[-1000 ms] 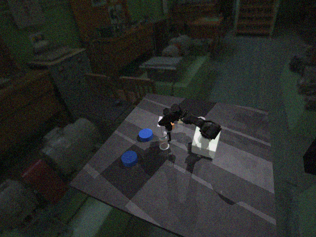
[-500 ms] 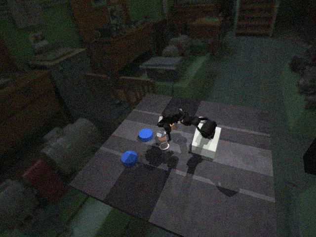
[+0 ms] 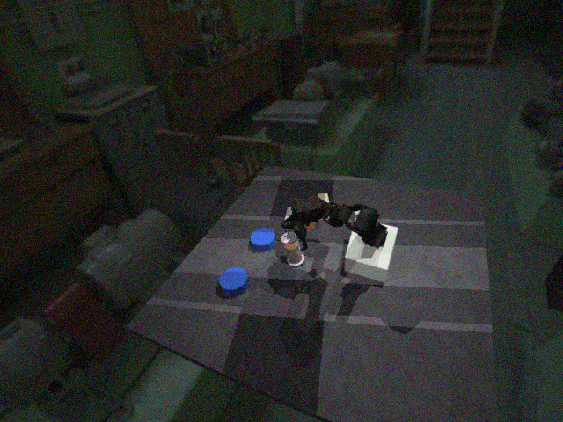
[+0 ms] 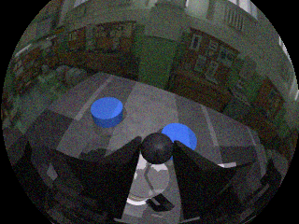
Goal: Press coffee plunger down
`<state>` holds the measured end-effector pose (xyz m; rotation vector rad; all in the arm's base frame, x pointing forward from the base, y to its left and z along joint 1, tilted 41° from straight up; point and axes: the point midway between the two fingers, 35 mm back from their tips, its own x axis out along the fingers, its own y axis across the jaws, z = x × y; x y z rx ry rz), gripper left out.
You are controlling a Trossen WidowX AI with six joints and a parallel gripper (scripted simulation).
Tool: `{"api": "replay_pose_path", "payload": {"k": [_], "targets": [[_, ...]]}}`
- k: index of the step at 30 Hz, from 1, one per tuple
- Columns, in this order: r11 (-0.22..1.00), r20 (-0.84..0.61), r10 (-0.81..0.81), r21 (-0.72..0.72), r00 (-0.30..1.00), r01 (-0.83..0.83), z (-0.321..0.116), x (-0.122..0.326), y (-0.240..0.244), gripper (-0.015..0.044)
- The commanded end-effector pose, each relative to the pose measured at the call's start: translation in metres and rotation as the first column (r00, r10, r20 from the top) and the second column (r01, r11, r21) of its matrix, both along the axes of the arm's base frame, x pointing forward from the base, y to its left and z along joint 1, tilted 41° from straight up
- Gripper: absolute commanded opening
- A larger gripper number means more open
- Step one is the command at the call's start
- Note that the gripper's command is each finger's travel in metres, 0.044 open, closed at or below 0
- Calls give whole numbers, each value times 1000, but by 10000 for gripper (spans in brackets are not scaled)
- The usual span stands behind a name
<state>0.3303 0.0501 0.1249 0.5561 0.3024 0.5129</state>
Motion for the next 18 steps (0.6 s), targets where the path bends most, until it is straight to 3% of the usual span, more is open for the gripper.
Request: {"api": "replay_pose_path", "payload": {"k": [1, 18], "targets": [[999, -70, 36, 16, 997, -35, -22, -8, 15, 119], [999, -66, 36, 20, 997, -34, -29, 6, 26, 119]]}}
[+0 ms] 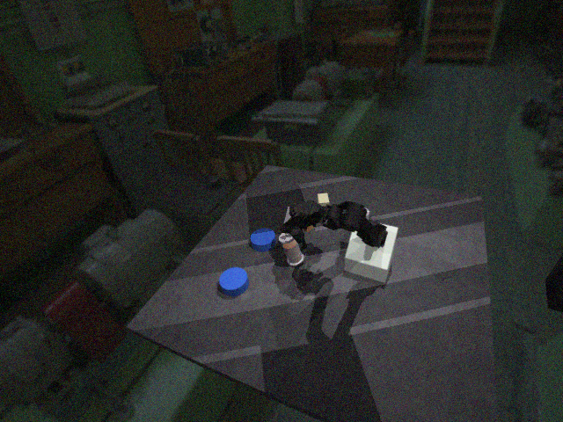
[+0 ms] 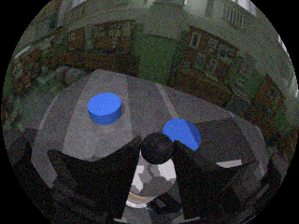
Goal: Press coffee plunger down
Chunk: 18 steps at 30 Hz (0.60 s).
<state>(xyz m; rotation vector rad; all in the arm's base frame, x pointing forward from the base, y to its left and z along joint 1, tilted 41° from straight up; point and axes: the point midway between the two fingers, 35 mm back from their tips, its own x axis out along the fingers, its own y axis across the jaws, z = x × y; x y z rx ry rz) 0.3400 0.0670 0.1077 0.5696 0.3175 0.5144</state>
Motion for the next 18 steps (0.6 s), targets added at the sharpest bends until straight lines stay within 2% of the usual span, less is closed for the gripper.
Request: {"api": "replay_pose_path", "payload": {"k": [1, 18], "targets": [[999, -49, 31, 10, 998, -30, -11, -3, 9, 119], [999, -48, 31, 10, 998, -31, -10, 5, 8, 119]]}}
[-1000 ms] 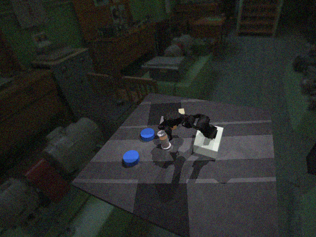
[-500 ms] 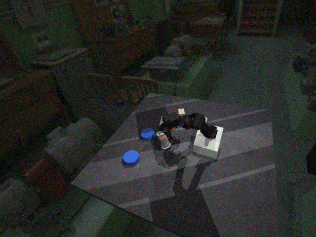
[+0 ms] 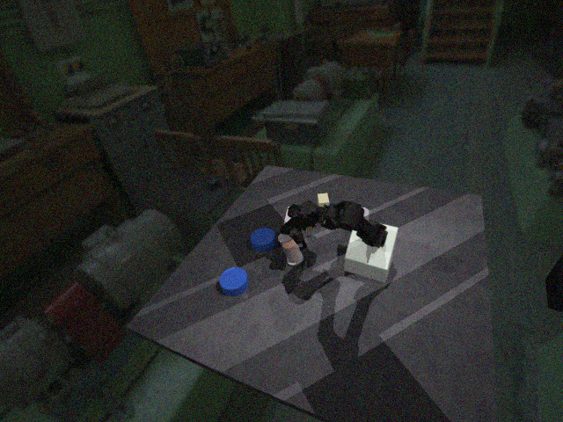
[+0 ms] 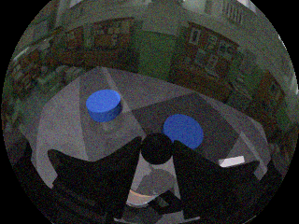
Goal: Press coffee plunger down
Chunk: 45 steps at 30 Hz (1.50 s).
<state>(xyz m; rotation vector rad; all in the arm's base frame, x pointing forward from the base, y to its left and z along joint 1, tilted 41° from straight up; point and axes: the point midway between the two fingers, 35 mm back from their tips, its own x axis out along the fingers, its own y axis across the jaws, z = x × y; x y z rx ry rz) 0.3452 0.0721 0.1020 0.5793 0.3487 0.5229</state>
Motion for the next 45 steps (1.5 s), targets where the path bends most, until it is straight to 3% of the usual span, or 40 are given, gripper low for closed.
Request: {"api": "replay_pose_path", "payload": {"k": [1, 28, 40, 45], "targets": [[1000, -19, 15, 6, 1000, -15, -4, 0, 3, 119], [1000, -8, 7, 3, 1000, -7, -1, 4, 1, 119], [1000, -8, 7, 3, 1000, -7, -1, 4, 1, 434], [1000, -10, 7, 2, 1000, -7, 1, 3, -2, 440]]}}
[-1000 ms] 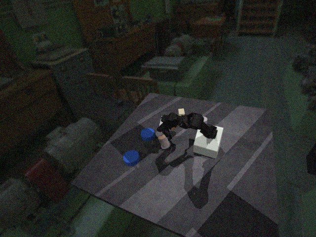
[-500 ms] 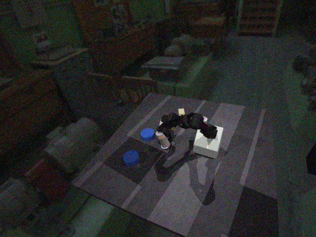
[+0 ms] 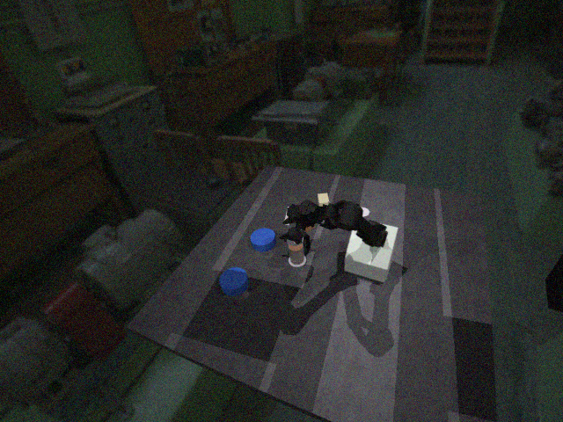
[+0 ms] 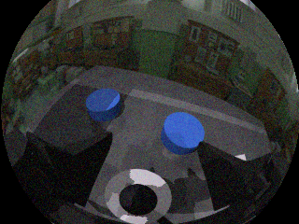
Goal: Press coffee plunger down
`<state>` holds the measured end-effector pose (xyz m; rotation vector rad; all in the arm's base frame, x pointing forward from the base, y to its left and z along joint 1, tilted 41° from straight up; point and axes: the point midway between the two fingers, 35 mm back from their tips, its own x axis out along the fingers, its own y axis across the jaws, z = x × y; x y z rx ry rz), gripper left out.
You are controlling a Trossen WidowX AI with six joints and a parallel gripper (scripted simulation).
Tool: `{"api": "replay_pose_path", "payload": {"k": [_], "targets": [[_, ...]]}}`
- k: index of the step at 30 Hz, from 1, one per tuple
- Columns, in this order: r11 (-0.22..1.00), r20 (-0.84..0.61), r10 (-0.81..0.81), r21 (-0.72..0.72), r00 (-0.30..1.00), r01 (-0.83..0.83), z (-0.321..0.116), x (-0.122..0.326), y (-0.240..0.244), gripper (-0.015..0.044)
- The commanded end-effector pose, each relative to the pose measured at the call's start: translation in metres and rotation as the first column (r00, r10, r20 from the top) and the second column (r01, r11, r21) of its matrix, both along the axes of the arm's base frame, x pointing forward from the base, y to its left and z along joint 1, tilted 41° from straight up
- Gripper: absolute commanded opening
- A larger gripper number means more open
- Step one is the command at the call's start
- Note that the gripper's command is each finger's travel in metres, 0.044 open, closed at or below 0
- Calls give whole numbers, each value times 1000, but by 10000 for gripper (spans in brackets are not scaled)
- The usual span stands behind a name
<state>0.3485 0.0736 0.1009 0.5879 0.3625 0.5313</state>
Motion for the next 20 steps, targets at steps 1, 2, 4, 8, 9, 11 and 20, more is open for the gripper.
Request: {"api": "replay_pose_path", "payload": {"k": [1, 2, 4, 8, 9, 11, 20], "targets": [[1000, 2, -3, -6, 1000, 3, 5, -2, -7, 440], [1000, 0, -3, -8, 1000, 3, 8, -3, -10, 440], [1000, -4, -1, -11, 1000, 1, 17, -9, -20, 440], [1000, -11, 1, -12, 1000, -2, 38, -27, -42, 440], [1000, -12, 2, -11, 1000, -2, 44, -33, -47, 440], [1000, -12, 3, -8, 1000, -3, 52, -45, -55, 440], [1000, -12, 3, -6, 1000, -3, 55, -49, -57, 440]]}}
